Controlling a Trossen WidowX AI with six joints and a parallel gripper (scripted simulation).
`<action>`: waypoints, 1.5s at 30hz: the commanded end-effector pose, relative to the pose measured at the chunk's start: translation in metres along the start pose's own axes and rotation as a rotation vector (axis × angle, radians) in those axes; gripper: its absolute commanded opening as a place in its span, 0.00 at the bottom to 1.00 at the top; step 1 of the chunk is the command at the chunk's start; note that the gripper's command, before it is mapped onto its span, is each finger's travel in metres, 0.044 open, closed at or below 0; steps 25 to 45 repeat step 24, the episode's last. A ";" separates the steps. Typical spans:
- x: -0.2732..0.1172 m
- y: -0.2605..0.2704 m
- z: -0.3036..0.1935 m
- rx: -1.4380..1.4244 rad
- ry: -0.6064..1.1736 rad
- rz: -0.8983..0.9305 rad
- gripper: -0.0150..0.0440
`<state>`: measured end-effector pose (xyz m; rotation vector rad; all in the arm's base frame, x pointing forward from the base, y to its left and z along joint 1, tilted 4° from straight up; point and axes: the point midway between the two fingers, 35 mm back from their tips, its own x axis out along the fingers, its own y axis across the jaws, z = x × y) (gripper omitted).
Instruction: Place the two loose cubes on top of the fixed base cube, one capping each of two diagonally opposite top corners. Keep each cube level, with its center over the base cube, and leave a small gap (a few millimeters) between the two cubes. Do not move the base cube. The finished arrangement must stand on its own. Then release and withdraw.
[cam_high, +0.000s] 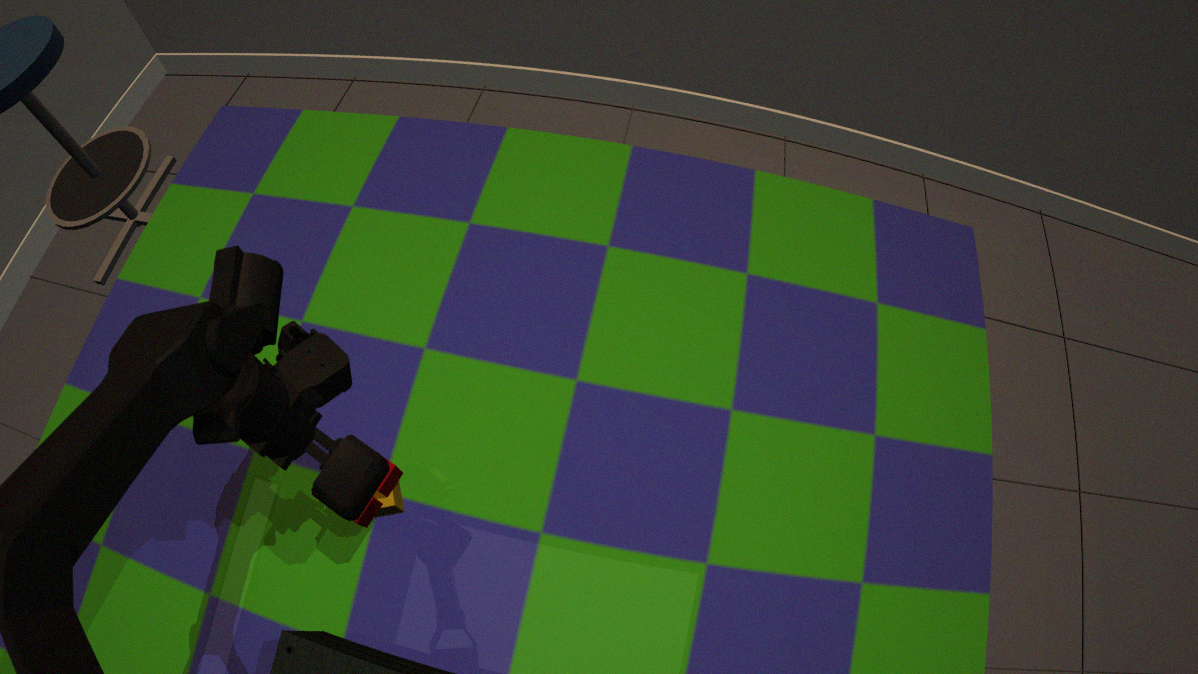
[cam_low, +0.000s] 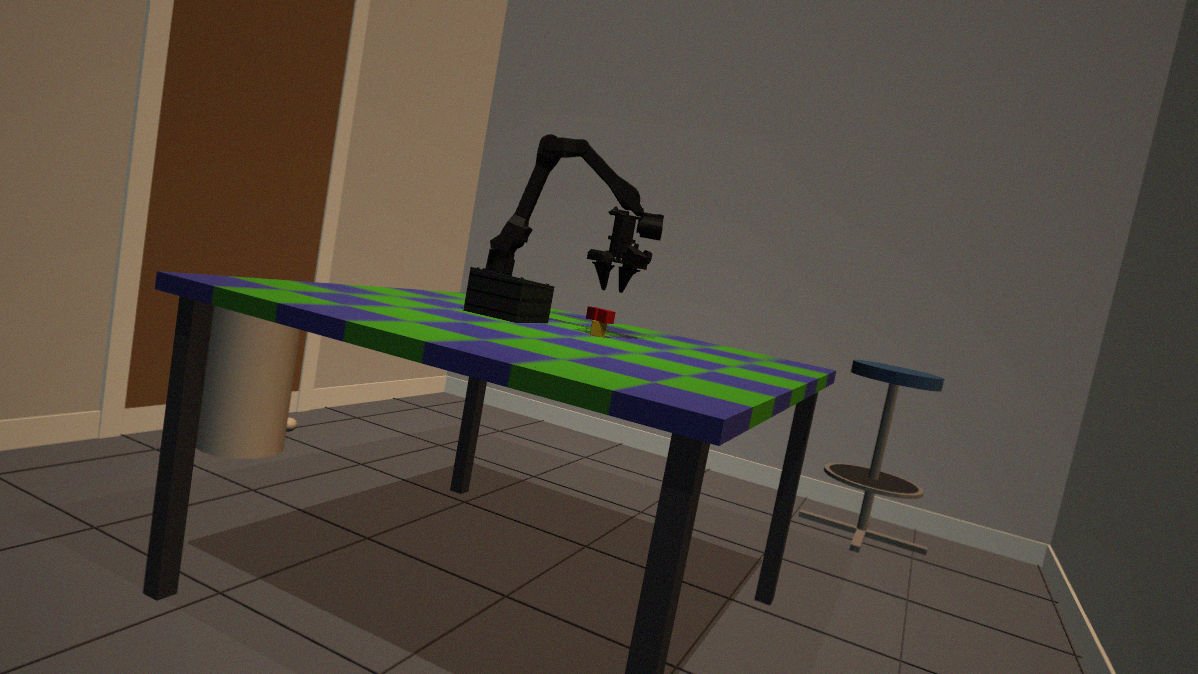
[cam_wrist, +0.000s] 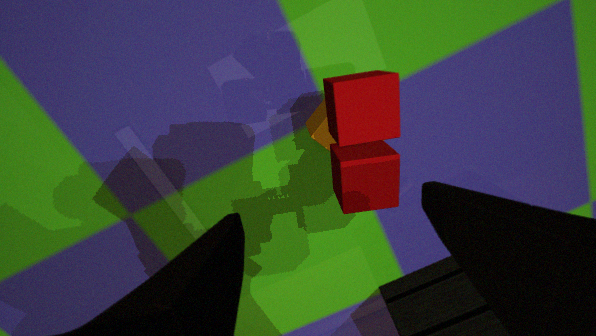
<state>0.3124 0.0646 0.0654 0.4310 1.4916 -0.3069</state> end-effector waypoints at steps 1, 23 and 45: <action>-0.002 0.039 -0.042 -0.020 0.001 0.008 0.93; -0.002 0.064 -0.081 0.000 0.011 0.007 0.93; -0.002 0.064 -0.081 0.000 0.011 0.007 0.93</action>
